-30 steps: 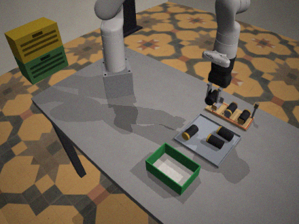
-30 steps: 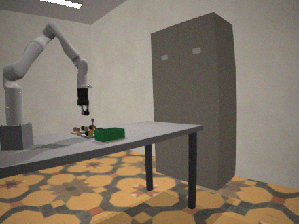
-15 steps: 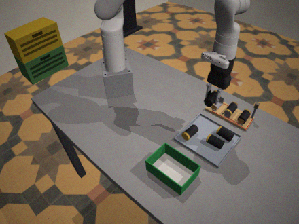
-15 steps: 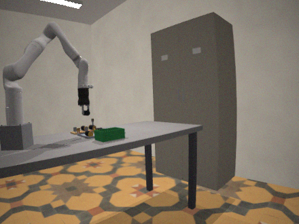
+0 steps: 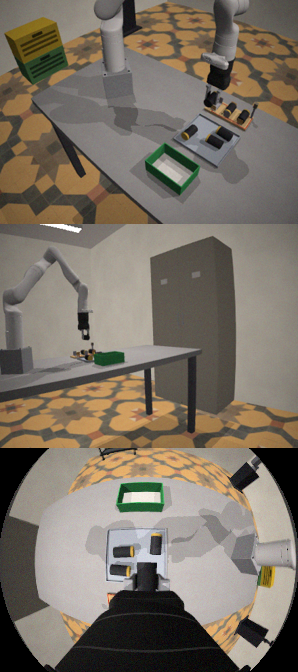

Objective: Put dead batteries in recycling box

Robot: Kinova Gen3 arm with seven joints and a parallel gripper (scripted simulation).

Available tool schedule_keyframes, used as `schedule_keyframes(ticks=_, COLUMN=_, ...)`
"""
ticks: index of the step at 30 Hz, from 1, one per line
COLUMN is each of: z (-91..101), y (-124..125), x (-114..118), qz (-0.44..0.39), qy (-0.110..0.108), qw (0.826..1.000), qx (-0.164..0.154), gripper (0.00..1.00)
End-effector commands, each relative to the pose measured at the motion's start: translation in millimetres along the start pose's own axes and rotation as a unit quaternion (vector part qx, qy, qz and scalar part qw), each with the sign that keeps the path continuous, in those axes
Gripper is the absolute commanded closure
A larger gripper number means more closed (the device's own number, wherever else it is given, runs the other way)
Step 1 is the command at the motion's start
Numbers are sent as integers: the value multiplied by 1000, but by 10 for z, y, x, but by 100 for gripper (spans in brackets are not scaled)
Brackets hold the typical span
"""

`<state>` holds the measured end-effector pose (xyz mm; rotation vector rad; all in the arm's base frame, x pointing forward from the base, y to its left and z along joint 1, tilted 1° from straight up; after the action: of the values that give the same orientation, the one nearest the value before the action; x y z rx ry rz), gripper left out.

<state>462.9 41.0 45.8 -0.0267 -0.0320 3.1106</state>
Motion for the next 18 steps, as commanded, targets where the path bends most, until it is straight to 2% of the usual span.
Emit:
schedule_keyframes(ticks=1, z=-28, y=12, x=10, qz=-1, qy=-2, qw=1000, qx=1, gripper=43)
schedule_keyframes(ticks=12, z=-724, y=14, x=12, qz=-1, qy=-2, qw=1000, qx=1, gripper=43)
schedule_keyframes(ticks=18, z=-808, y=14, x=13, qz=-1, qy=-2, qw=1000, qx=1, gripper=43)
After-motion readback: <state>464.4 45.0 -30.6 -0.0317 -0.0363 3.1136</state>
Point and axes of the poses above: the point where the finger pads meet when closed, its own z axis back along the fingers, its own x axis across the jaws, y = z × x, the point moved 1 cm from there along z, back along the fingers, and after that the axes turned 1 degree about z, right-handed, at the moved point
